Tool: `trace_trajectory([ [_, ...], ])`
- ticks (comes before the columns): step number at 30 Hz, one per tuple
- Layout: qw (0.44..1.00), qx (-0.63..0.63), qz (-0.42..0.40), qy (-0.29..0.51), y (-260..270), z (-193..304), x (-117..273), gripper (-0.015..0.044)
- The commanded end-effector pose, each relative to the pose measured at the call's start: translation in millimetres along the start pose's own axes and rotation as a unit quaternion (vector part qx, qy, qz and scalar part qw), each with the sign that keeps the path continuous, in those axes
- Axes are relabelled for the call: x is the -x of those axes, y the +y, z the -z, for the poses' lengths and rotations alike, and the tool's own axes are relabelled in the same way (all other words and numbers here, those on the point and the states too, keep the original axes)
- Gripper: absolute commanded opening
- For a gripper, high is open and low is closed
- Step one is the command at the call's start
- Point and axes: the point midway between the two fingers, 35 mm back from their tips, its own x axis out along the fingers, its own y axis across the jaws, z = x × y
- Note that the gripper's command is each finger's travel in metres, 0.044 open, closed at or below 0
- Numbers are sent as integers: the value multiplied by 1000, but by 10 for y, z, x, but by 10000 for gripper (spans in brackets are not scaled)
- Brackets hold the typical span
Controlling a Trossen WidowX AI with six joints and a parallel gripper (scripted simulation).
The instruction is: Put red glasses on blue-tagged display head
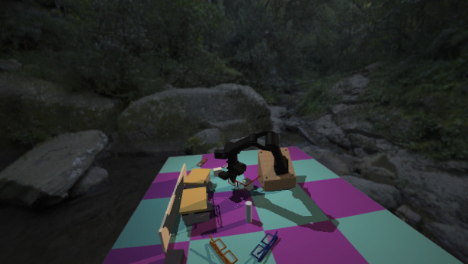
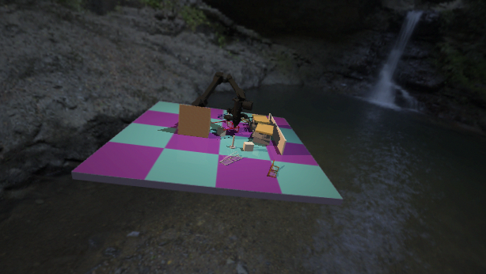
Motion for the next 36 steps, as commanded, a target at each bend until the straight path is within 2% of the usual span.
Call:
trace_trajectory([
  [1, 1000, -4, -1, -6, 11, -14, -67, 0],
  [36, 1000, -4, 1, -9, 26, -64, -401, 0],
])
